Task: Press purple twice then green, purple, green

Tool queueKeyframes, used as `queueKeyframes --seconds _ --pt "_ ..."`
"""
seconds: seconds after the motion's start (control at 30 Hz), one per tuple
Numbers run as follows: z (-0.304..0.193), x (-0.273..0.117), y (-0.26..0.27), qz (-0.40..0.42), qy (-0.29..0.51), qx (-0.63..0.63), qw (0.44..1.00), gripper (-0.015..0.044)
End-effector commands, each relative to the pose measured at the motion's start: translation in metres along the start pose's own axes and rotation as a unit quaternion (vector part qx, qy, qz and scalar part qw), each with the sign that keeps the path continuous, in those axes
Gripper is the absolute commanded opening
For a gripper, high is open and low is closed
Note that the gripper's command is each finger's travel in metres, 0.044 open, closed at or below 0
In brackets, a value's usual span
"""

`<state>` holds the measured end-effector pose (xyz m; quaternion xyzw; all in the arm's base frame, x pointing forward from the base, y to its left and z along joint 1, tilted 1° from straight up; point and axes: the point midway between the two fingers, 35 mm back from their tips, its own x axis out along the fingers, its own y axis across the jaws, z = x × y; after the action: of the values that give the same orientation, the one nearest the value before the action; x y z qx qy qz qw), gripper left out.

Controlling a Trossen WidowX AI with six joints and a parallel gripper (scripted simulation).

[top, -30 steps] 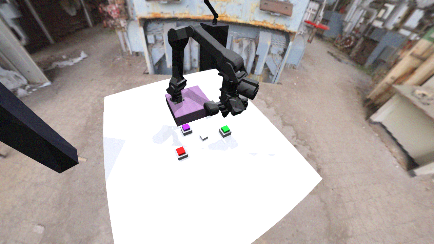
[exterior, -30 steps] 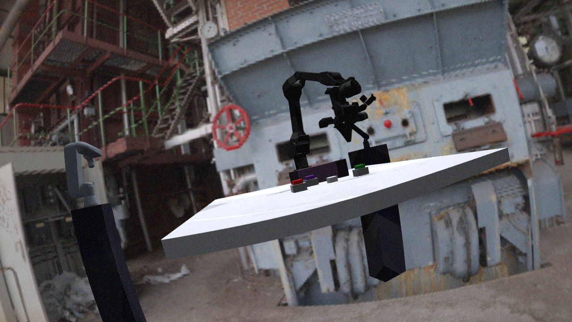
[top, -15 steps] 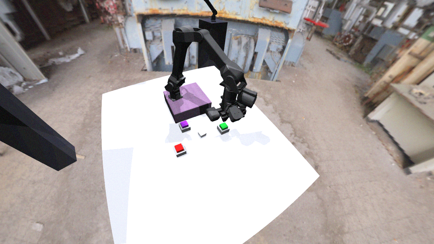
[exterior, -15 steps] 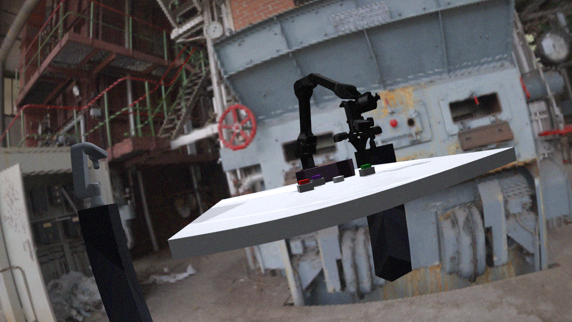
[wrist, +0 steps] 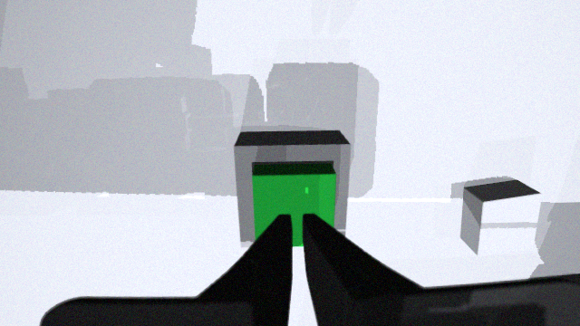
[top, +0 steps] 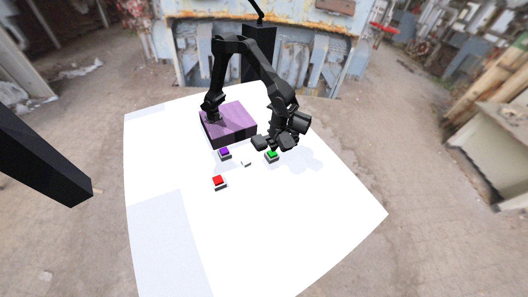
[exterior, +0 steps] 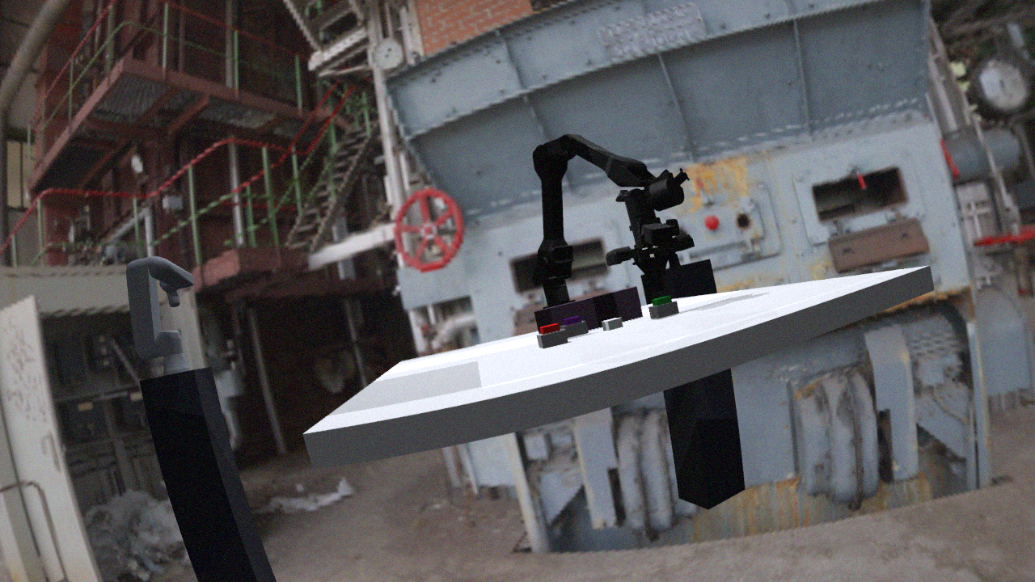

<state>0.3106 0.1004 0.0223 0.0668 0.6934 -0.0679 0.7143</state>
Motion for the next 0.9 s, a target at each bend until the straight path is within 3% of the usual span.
queueKeyframes --seconds 0.0,0.87 --pt "-0.002 0.011 0.0 0.0 0.006 0.002 1.0 0.002" --pt "-0.003 0.021 0.0 0.0 0.006 0.002 1.0 0.002"
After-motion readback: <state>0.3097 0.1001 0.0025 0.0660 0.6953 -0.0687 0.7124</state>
